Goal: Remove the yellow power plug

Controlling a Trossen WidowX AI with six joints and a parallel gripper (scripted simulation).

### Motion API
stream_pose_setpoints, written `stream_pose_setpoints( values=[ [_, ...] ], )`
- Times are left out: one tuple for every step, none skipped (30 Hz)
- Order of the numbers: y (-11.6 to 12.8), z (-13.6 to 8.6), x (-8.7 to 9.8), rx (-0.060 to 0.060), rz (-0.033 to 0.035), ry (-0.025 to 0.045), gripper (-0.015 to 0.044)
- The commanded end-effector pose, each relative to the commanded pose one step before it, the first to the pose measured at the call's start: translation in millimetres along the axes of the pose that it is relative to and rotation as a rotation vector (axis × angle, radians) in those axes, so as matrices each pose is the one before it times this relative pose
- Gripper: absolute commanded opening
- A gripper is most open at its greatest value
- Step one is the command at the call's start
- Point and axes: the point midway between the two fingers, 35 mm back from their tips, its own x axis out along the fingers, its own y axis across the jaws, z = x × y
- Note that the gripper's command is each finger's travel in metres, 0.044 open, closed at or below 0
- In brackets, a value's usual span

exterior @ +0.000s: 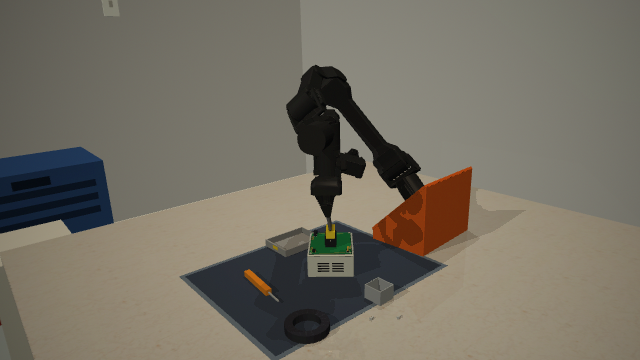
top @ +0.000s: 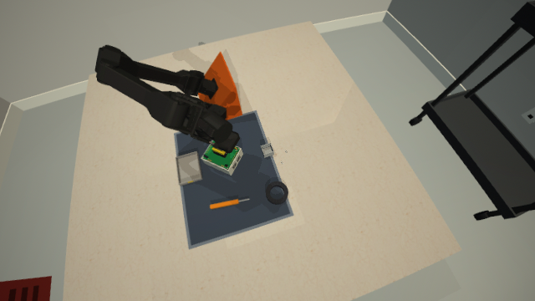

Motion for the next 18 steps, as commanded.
stream_pose_setpoints(
  values=[
    [1.40,0.56,1.62,-0.0061,0.00645,0.00091,0.0249],
    [0.00,0.00,0.00,0.0000,0.00000,0.00000,0.0249],
    [0.00,0.00,0.00,0.0000,0.00000,0.00000,0.0249],
    [0.01,-0.01,1.67,0.0000,0.00002,0.00006,0.0249],
    [0.01,-0.01,1.67,0.0000,0.00002,0.00006,0.0249],
    [0.01,-0.01,1.67,0.0000,0.00003,0.00006,0.0249],
    [0.01,-0.01,1.67,0.0000,0.00003,0.00006,0.0249],
    [0.01,-0.01,1.67,0.0000,0.00003,0.00006,0.0249],
    [0.01,-0.01,1.67,0.0000,0.00003,0.00006,0.0249],
    [0.01,-0.01,1.67,0.0000,0.00003,0.00006,0.0249],
    [0.01,-0.01,1.67,0.0000,0.00003,0.00007,0.0249],
    [0.01,-0.01,1.67,0.0000,0.00003,0.00007,0.0249],
    [0.01,-0.01,1.67,0.0000,0.00003,0.00007,0.0249],
    [0.00,-0.01,0.86,0.0000,0.00001,0.00003,0.0249],
    [0.00,0.00,0.00,0.0000,0.00000,0.00000,0.0249],
    [0.00,0.00,0.00,0.0000,0.00000,0.00000,0.0249],
    [0.00,0.00,0.00,0.0000,0.00000,0.00000,0.0249],
    [0.00,0.00,0.00,0.0000,0.00000,0.00000,0.0249]
  ],
)
